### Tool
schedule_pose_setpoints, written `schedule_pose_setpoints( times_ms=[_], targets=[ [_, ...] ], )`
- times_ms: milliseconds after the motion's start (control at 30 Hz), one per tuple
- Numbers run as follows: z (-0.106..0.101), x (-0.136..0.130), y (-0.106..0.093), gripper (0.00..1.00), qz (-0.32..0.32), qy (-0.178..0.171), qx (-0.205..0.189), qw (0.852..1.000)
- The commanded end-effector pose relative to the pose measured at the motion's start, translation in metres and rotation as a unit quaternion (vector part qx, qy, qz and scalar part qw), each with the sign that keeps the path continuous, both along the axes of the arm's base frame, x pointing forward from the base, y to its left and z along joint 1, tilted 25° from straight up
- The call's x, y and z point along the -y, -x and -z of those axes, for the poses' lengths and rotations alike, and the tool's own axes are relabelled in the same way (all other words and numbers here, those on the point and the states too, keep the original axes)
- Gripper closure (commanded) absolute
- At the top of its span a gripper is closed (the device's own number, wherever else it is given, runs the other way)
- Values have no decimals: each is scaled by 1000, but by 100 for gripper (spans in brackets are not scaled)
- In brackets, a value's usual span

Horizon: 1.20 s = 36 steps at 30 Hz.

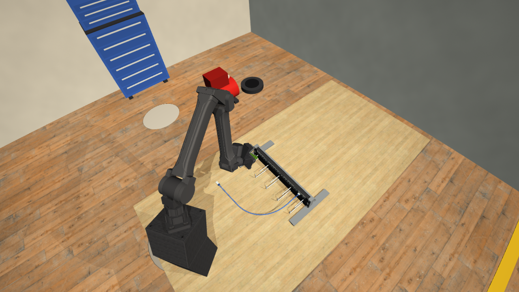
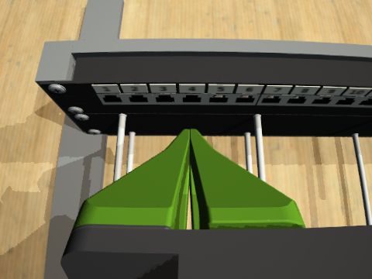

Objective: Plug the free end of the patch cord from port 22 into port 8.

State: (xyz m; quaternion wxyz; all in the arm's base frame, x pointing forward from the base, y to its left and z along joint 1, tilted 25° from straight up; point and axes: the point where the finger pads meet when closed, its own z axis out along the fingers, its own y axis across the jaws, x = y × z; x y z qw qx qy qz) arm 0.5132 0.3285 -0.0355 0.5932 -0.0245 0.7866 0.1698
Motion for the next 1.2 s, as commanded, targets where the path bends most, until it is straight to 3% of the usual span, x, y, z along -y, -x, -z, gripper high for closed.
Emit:
schedule_pose_setpoints(
  times_ms=[0,633,1167],
  targets=[
    [-22,-6,-1,100,-5,-7,20,1000],
    [-14,7,-4,100,6,-3,16,1000],
    [-10,-2,-1,100,-1,-3,15,1000]
  ],
)
